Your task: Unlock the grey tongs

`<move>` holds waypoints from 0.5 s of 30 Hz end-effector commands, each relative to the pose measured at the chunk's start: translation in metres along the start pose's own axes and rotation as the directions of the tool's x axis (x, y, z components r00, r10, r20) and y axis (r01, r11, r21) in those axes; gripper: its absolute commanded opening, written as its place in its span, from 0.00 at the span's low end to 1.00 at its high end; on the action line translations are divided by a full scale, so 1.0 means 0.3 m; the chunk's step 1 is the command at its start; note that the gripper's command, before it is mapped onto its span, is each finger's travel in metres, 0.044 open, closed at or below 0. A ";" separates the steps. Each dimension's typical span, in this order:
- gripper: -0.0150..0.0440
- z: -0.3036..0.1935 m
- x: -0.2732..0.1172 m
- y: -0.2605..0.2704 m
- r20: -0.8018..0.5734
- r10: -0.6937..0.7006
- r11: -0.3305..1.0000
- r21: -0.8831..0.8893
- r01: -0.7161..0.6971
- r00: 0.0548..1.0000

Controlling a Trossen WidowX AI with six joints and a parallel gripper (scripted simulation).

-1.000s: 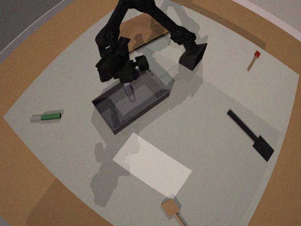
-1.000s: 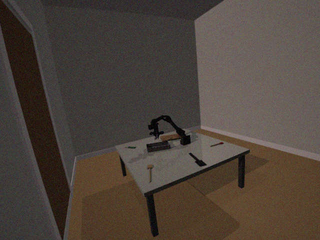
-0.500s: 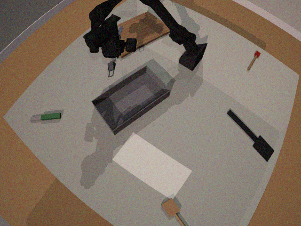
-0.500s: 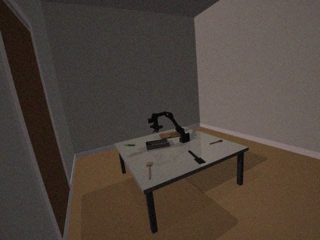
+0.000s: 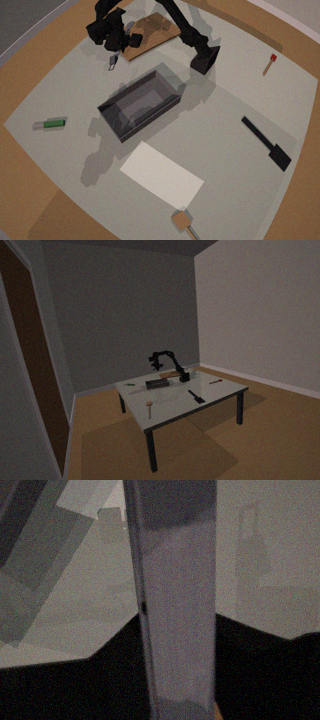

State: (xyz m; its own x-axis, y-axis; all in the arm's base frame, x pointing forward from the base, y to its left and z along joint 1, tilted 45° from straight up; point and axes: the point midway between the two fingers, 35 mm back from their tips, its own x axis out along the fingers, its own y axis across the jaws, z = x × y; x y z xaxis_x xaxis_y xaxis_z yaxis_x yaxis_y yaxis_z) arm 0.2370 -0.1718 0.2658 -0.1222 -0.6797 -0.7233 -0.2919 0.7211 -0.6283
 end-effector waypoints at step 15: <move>0.00 -0.282 0.041 -0.079 0.030 0.060 0.963 0.262 -0.066 0.998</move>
State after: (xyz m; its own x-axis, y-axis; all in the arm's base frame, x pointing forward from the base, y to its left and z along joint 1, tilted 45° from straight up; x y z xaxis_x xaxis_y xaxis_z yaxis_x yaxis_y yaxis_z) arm 0.1758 -0.2054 0.2898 -0.1225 -0.6339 -0.7637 -0.0672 0.7730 -0.6309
